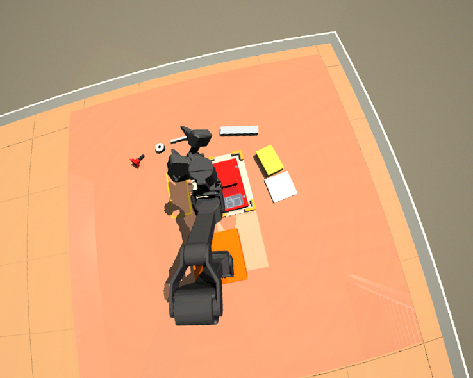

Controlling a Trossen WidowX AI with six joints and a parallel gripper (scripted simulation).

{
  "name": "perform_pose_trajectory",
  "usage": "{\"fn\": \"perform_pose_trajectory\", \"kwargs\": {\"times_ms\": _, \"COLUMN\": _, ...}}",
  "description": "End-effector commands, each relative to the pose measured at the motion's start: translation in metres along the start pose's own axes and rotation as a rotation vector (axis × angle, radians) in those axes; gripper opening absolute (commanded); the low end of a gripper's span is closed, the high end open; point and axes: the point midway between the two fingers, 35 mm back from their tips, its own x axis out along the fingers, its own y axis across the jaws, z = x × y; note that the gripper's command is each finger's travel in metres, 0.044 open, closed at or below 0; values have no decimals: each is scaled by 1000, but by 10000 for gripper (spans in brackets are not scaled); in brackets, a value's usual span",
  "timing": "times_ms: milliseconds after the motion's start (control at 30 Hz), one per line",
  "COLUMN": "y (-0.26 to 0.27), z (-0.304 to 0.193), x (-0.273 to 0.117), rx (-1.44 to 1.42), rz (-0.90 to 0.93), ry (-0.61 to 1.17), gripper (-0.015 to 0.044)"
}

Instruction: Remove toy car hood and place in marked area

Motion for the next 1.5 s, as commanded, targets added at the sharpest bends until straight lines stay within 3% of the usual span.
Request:
{"fn": "perform_pose_trajectory", "kwargs": {"times_ms": 0, "y": 8, "z": -81, "x": 18, "rx": 419, "rz": 137, "ry": 461, "gripper": 440}}
{"fn": "perform_pose_trajectory", "kwargs": {"times_ms": 400, "y": 13, "z": -128, "x": -8, "rx": 738, "rz": 193, "ry": 955, "gripper": 440}}
{"fn": "perform_pose_trajectory", "kwargs": {"times_ms": 900, "y": 26, "z": -129, "x": -78, "rx": 939, "rz": 302, "ry": 1504, "gripper": 440}}
{"fn": "perform_pose_trajectory", "kwargs": {"times_ms": 1467, "y": 26, "z": -128, "x": -80, "rx": 945, "rz": 312, "ry": 1529, "gripper": 440}}
